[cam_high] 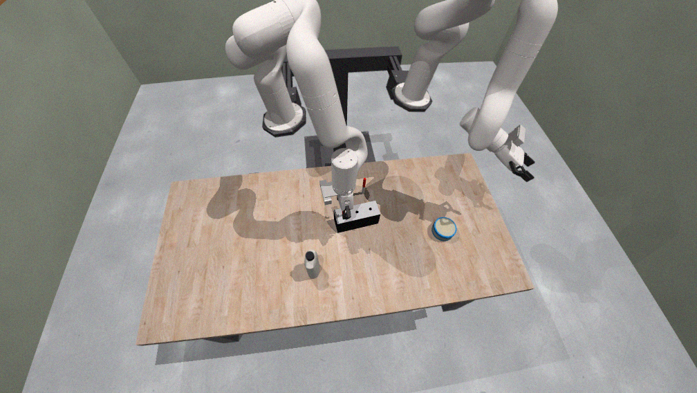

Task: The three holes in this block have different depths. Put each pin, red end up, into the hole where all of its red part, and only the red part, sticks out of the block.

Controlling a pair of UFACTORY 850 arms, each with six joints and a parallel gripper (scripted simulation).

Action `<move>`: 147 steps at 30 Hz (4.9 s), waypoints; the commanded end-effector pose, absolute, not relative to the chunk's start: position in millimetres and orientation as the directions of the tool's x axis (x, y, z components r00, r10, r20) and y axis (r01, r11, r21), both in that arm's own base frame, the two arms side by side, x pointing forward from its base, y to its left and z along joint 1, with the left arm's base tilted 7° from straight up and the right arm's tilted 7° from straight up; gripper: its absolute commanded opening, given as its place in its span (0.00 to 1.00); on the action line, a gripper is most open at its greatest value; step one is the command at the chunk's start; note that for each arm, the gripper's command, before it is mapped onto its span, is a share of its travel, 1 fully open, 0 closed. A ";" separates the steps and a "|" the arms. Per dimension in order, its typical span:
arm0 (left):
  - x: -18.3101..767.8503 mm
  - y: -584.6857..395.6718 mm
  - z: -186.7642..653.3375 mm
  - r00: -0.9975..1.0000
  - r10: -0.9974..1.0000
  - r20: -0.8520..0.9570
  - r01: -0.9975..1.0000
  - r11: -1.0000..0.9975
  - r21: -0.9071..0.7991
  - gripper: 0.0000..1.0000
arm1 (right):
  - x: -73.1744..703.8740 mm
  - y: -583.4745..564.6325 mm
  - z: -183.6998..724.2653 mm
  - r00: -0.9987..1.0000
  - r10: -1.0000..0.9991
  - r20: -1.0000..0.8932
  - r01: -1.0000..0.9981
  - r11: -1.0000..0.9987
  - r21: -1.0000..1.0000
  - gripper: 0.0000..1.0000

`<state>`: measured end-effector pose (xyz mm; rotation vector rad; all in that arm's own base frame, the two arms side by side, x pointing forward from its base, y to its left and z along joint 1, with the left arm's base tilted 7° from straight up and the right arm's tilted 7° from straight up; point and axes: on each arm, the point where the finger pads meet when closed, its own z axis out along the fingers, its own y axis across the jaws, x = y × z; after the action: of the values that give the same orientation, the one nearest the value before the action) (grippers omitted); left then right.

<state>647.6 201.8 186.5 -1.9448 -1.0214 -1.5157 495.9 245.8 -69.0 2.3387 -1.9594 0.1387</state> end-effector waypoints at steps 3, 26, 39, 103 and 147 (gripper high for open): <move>648.2 201.8 187.6 0.111 0.268 0.957 0.786 -0.614 0.080 1.00 | 499.0 247.1 -71.0 0.173 -0.977 0.125 -0.985 -0.175 0.002 1.00; 648.2 201.8 187.6 0.111 0.268 0.957 0.786 -0.614 0.080 1.00 | 499.0 247.2 -70.5 0.173 -0.977 0.125 -0.985 -0.175 0.002 0.00; 648.2 201.8 187.6 0.111 0.268 0.957 0.786 -0.614 0.080 1.00 | 499.0 247.2 -70.5 0.173 -0.977 0.125 -0.985 -0.175 0.002 0.00; 648.2 201.8 187.6 0.111 0.268 0.957 0.786 -0.614 0.080 1.00 | 498.2 252.3 -26.0 0.174 -0.977 0.125 -0.985 -0.175 0.002 0.00; 648.2 201.8 187.6 0.111 0.268 0.957 0.786 -0.614 0.080 1.00 | 494.3 271.6 87.3 0.174 -0.977 0.125 -0.985 -0.175 0.002 0.00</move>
<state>647.6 201.8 186.5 -1.9448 -1.0214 -1.5157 494.2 267.1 86.7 2.3407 -1.9611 0.1444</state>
